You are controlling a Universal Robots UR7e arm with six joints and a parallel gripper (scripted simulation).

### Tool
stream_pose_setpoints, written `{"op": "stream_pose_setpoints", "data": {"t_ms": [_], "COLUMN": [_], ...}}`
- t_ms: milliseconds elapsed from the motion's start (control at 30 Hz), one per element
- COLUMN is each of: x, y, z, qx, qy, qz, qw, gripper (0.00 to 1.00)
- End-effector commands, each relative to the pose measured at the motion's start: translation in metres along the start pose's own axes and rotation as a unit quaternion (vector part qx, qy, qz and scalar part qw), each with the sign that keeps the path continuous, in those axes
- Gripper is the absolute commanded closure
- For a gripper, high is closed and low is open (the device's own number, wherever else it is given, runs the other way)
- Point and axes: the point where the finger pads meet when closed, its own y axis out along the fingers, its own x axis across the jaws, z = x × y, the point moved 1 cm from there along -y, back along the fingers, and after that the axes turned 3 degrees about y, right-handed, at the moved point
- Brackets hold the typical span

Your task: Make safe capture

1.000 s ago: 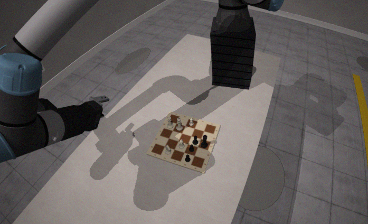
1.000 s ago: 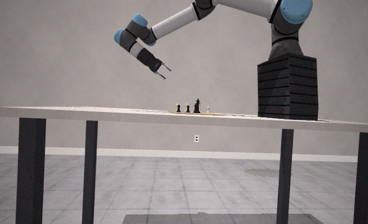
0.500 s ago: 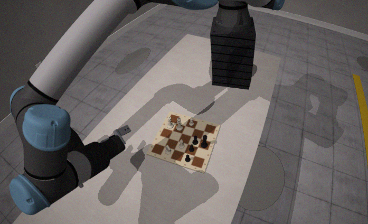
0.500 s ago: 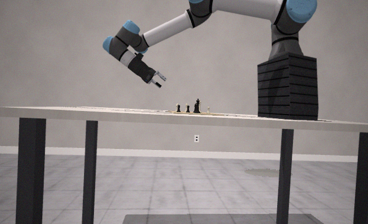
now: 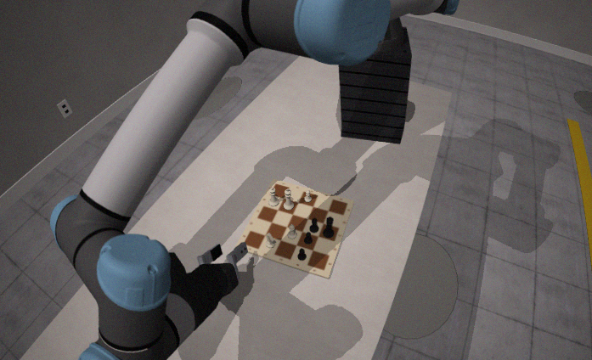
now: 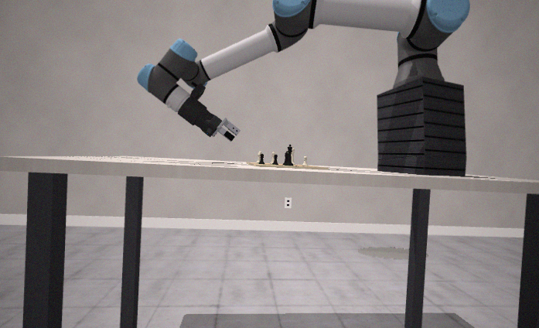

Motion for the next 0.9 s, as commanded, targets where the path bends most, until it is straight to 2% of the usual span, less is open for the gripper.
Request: {"op": "stream_pose_setpoints", "data": {"t_ms": [0,467,867], "x": [0.011,0.042,0.051], "y": [0.003,0.020,0.026], "z": [-0.017,-0.059,-0.071], "qx": [0.005,0.008,0.008], "qy": [0.047,0.160,0.191], "qz": [0.001,0.009,0.011], "qw": [0.999,0.987,0.981], "gripper": [0.00,0.00,0.00]}}
